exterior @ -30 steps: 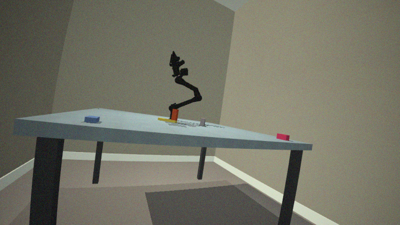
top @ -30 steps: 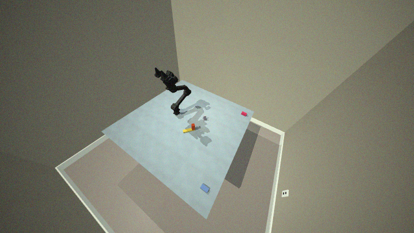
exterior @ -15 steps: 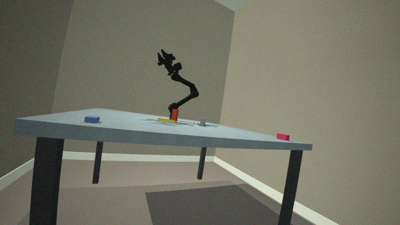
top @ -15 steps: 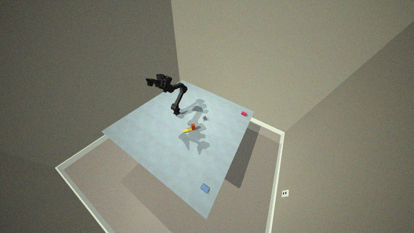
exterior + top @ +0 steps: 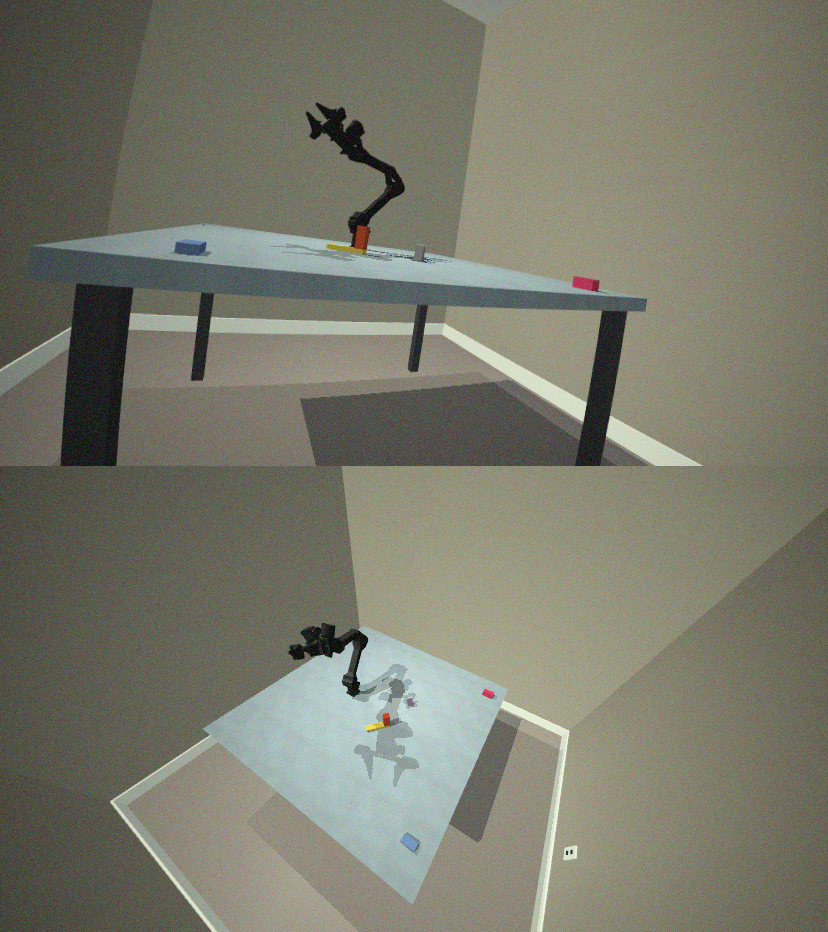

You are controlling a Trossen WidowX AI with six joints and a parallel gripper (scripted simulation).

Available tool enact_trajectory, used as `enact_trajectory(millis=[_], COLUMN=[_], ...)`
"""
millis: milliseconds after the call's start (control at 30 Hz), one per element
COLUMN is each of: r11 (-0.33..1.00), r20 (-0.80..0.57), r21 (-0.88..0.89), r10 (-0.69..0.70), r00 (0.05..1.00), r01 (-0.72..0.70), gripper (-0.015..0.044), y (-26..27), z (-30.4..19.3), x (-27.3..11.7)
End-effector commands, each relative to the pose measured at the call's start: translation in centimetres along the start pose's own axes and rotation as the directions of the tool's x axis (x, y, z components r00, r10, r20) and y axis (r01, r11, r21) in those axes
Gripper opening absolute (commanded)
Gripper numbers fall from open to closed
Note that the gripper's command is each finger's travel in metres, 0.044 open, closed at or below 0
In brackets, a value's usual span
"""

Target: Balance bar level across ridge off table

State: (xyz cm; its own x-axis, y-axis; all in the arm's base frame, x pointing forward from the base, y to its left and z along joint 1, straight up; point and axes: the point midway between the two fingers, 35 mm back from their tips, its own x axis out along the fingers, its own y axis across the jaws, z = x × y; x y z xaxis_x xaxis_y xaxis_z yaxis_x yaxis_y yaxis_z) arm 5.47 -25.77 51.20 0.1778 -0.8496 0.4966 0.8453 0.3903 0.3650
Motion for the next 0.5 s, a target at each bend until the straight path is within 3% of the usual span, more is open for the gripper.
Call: enact_trajectory(millis=[0,200,467], r11=[0.998,0.977,0.919], r20=[-0.075,-0.251,-0.513], r21=[0.069,0.210,0.356], r10=[0.010,0.032,0.042], r00=[0.997,0.967,0.857], r01=[-0.005,0.022,0.168], gripper=[0.0315,0.0315,0.0315], y=[0.4,1.6,3.3], z=[-1.8,-6.2,-13.0], x=[0.8,1.8,2.0])
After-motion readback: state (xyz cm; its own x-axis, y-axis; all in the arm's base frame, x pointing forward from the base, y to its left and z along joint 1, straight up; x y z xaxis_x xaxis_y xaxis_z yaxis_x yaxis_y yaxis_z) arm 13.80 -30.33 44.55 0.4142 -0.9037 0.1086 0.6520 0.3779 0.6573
